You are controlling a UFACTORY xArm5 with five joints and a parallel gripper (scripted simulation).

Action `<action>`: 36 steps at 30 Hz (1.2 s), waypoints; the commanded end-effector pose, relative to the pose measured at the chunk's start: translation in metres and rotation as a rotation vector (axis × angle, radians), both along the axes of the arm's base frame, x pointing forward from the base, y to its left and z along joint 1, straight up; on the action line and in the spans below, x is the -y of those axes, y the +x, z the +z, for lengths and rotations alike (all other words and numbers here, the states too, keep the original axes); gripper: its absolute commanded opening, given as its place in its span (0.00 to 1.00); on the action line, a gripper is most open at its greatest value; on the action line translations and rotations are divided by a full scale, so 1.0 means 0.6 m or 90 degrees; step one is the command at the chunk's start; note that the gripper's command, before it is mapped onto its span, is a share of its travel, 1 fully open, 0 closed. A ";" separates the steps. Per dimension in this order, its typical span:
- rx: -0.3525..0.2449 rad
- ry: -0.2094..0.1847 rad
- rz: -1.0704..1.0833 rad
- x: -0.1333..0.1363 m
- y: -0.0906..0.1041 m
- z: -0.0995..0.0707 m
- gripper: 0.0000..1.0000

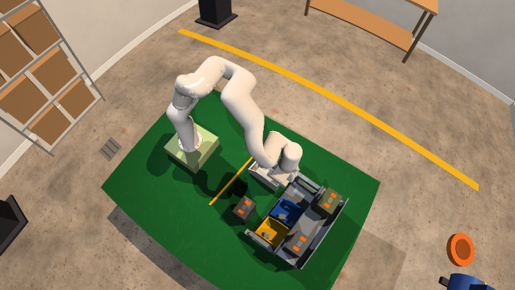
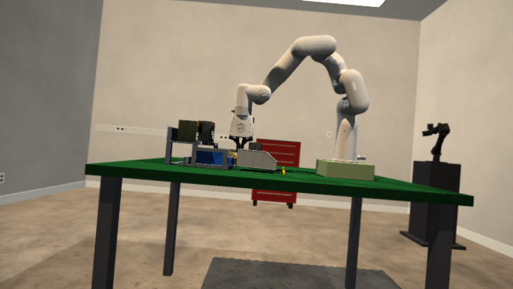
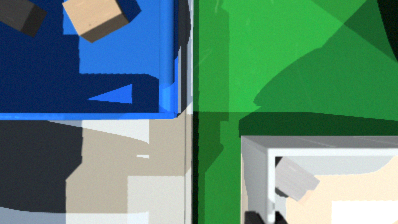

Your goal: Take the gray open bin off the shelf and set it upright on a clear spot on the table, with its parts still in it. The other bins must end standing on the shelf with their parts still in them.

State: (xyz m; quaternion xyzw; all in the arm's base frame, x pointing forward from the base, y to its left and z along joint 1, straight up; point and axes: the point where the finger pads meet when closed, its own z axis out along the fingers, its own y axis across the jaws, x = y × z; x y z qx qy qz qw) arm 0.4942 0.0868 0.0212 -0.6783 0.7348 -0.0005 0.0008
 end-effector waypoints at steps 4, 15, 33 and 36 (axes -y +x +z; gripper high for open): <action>0.002 0.004 0.000 0.000 0.002 0.003 0.00; 0.002 0.004 0.000 -0.001 0.003 -0.006 0.00; 0.002 0.004 0.000 -0.001 0.003 -0.019 0.00; 0.002 0.004 0.000 -0.001 0.003 -0.021 0.00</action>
